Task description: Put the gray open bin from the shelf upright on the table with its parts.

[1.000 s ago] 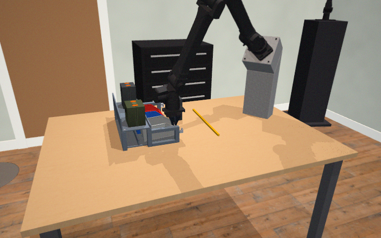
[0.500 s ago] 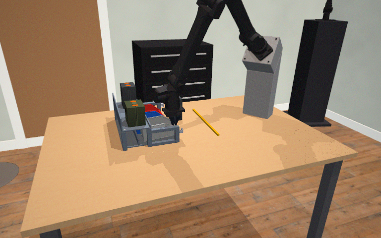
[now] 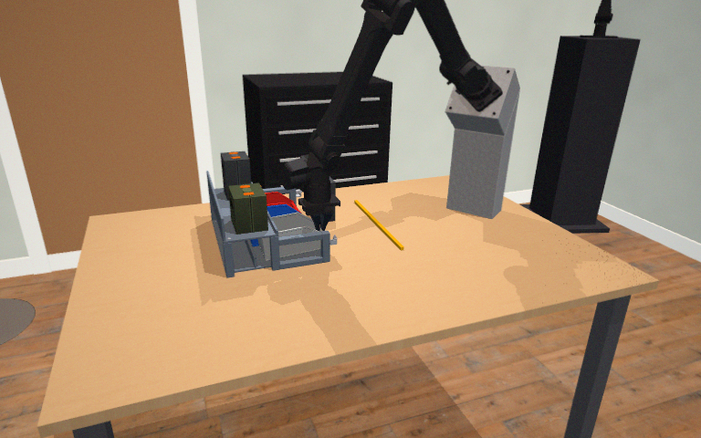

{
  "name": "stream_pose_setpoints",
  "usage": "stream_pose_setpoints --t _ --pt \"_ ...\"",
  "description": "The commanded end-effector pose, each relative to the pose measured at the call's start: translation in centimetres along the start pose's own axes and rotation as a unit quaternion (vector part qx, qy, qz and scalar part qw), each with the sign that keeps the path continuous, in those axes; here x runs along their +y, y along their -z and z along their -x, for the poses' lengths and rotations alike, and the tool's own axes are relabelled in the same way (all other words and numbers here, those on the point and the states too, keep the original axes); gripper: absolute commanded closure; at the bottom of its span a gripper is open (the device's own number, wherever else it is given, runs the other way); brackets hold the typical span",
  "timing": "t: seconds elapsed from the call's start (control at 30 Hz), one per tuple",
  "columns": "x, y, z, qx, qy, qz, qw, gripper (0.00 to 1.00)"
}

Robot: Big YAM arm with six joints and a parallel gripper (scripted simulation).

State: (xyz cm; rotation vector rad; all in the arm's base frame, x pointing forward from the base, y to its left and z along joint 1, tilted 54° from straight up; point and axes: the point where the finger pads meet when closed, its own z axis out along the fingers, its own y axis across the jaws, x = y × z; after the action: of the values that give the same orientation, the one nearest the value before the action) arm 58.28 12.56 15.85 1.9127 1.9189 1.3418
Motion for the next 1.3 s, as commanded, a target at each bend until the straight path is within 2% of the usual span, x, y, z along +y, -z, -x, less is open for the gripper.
stream_pose_setpoints --t 0.0,0.3,0.33,0.87,1.07,1.27 --pt "2.0 2.5 0.5 -0.005 0.001 0.023 1.0 1.0" --pt "1.8 2.4 0.5 -0.004 0.002 0.028 1.0 1.0" --pt "2.4 2.5 0.3 -0.003 0.004 0.034 0.999 1.0" --pt "0.0 2.3 0.6 -0.005 -0.003 0.03 1.0 1.0" --pt "-2.0 1.6 -0.9 0.005 0.005 0.023 1.0 1.0" --pt "-3.5 1.7 -0.4 0.001 0.001 0.025 1.0 1.0"
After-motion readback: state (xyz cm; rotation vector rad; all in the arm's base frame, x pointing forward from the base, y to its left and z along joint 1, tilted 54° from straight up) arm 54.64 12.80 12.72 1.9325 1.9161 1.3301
